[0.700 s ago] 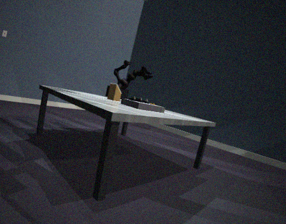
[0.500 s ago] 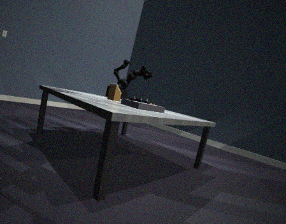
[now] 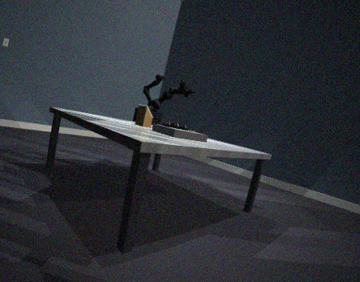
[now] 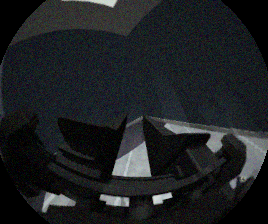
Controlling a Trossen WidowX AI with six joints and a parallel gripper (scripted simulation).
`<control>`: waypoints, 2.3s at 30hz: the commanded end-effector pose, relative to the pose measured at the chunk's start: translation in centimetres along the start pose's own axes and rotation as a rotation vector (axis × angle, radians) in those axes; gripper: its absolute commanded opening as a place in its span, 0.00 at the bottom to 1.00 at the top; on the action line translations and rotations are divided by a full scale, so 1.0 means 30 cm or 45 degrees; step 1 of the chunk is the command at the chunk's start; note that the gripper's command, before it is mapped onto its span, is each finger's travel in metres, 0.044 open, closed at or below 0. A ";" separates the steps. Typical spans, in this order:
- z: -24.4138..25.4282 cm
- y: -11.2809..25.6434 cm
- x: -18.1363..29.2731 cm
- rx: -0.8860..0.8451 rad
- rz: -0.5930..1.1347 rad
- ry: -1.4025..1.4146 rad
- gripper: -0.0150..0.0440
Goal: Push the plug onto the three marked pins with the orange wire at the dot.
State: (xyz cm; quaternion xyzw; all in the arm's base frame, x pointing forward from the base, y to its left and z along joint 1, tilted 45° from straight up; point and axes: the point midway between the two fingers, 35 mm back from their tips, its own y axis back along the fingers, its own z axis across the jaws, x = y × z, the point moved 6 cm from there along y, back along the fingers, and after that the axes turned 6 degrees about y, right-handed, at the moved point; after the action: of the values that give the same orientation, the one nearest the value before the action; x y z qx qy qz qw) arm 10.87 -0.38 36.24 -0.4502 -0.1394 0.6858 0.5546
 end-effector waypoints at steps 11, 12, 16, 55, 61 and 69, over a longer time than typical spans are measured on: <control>-0.087 -0.070 -0.057 0.153 -0.110 0.228 0.45; -0.094 -0.075 -0.058 0.166 -0.113 0.242 0.45; -0.121 -0.093 -0.065 0.224 -0.122 0.313 0.45; -0.386 -0.216 0.021 0.838 0.335 1.177 0.45; -0.419 -0.224 0.055 0.899 0.499 1.335 0.45; -0.479 -0.241 0.089 0.904 0.782 1.539 0.45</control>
State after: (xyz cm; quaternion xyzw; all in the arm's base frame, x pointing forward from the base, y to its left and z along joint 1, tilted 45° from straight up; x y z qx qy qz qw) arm 25.67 -0.03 32.50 -0.5500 0.5161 0.4547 0.4736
